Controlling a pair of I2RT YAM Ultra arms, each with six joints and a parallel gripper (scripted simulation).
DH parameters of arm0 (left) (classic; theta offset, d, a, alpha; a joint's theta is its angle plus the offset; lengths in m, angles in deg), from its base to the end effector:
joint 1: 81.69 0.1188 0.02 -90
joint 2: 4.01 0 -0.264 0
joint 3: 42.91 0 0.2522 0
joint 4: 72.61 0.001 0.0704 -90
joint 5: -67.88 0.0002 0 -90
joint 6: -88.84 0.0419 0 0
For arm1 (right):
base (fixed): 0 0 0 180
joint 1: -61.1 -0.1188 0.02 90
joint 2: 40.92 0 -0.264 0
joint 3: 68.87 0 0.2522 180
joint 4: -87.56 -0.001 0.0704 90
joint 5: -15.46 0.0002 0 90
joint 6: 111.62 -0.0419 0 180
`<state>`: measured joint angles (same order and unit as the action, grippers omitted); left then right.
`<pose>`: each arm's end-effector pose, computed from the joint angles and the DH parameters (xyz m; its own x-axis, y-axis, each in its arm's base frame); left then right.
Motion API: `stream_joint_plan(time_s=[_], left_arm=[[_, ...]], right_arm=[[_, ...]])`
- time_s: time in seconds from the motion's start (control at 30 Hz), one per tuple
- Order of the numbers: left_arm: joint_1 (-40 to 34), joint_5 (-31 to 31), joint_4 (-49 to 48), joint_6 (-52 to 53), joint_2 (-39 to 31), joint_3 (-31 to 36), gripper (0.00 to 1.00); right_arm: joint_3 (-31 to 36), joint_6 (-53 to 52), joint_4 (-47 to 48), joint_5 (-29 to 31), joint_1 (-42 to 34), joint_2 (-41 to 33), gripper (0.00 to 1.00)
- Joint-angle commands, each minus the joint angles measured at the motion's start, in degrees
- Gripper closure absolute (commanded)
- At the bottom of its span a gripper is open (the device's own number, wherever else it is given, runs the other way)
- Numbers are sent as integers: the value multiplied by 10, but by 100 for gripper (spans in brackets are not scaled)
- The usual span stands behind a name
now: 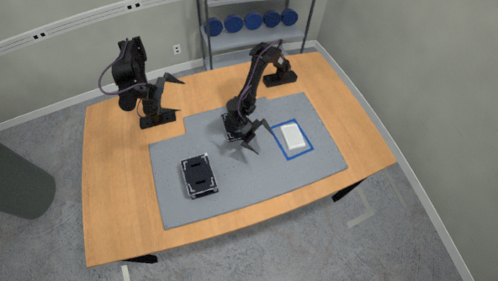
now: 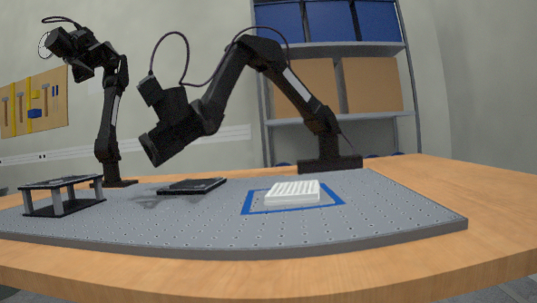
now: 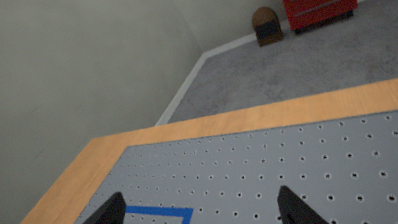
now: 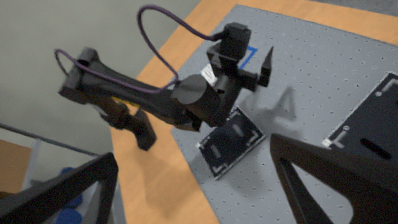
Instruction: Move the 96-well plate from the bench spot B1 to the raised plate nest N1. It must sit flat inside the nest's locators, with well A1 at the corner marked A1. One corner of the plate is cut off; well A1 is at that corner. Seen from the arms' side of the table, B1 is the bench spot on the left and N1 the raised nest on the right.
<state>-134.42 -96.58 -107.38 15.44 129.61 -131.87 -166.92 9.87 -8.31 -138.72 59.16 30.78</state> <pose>0.3126 -0.3425 0.1184 -0.2030 0.3931 -0.8968 -0.3168 0.8403 0.4400 0.1925 0.0453 0.3983 -0.6263 -0.2489 -0.7388 -0.7700 0.3455 0.5363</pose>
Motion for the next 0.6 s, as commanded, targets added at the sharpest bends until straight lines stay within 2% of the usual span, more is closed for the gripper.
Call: stream_joint_plan(time_s=[0.0, 0.1, 0.23, 0.3, 0.33, 0.57], left_arm=[[5, 19, 61, -54, -25, 25, 0], [8, 49, 117, -112, -60, 71, 0], [18, 112, 204, -192, -147, 148, 0], [18, 112, 204, -192, -147, 148, 0], [24, 148, 271, -232, -185, 162, 0], [63, 277, 440, -314, -326, 228, 0]], right_arm=[[6, -11, 62, 54, -30, 12, 0], [15, -22, 132, 122, -94, 23, 0], [42, -62, 231, 210, -188, 28, 0], [42, -62, 231, 210, -188, 28, 0], [60, -91, 275, 245, -231, 21, 0], [110, -147, 394, 352, -374, 13, 0]])
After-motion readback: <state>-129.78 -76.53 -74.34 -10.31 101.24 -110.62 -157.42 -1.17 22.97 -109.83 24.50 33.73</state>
